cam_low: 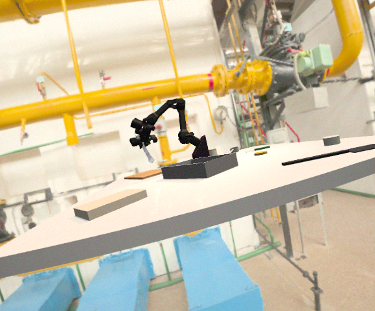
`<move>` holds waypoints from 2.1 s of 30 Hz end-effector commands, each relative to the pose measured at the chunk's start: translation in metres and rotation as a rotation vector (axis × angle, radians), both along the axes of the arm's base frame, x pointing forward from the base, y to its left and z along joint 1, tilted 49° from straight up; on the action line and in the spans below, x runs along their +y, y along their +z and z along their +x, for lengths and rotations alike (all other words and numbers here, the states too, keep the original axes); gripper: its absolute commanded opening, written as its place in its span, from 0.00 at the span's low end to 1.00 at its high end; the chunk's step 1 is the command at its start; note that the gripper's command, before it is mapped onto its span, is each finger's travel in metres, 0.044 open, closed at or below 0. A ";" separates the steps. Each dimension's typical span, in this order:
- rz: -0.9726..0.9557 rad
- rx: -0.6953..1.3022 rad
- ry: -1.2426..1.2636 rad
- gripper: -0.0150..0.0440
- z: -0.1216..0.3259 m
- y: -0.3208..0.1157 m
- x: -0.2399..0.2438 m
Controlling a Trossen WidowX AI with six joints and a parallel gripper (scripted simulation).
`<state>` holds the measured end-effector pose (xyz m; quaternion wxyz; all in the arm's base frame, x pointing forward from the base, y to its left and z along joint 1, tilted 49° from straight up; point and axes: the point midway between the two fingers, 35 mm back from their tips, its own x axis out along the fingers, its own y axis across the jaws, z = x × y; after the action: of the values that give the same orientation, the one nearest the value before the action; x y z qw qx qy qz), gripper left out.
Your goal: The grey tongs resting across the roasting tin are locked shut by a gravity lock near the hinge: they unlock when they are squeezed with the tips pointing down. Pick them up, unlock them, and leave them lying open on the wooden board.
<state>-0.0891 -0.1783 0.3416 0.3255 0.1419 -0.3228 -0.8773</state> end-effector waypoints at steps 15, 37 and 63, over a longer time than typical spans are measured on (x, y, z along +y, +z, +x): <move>0.143 0.008 0.098 0.00 -0.002 -0.001 -0.023; 0.392 -0.108 0.305 0.00 -0.010 -0.020 -0.053; 0.488 -0.427 0.555 0.00 -0.022 -0.034 -0.062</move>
<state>-0.1095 -0.2402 0.3061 0.4266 0.4512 -0.1106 -0.7760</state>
